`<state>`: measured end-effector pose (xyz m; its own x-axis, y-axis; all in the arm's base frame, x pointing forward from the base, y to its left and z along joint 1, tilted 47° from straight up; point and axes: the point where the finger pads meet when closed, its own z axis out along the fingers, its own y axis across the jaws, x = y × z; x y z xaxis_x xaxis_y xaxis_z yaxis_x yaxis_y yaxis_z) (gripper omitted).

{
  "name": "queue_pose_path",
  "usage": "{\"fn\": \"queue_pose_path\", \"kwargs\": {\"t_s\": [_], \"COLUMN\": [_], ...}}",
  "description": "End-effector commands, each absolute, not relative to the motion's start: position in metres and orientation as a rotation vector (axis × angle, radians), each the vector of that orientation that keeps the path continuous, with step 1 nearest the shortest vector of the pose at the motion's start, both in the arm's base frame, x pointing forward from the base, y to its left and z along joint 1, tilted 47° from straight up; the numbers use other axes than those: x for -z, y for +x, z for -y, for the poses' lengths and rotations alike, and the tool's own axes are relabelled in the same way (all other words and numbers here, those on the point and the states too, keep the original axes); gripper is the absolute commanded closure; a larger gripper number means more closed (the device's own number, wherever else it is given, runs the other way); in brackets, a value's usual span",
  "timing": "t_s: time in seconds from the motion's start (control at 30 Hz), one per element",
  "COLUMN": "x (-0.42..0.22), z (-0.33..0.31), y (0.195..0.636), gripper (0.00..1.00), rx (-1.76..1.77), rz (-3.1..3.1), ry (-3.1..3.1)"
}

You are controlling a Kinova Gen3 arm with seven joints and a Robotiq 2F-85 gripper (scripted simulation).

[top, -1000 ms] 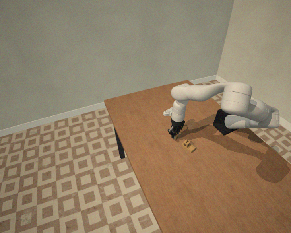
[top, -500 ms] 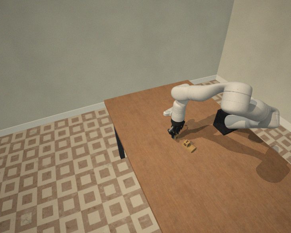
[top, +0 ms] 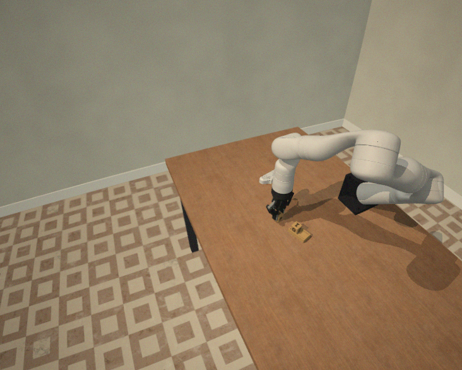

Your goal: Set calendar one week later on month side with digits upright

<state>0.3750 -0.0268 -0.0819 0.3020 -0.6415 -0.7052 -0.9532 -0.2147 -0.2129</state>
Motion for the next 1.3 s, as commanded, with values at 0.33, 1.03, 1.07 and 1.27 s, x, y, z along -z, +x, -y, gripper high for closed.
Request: {"fn": "queue_pose_path", "kwargs": {"t_s": [0.33,1.03,1.07,1.27], "x": [0.0816,0.0816,0.0816,0.0816], "z": [0.0277,0.0277,0.0277,0.0277], "y": [0.3754,0.3754,0.3754,0.3754], "gripper": [0.74,0.58,0.54,0.54], "rx": [-0.636,-0.636,-0.636,-0.636], "rz": [-1.416,-1.416,-1.416,-1.416], "ry": [-1.946,-1.946,-1.946,-1.946]}}
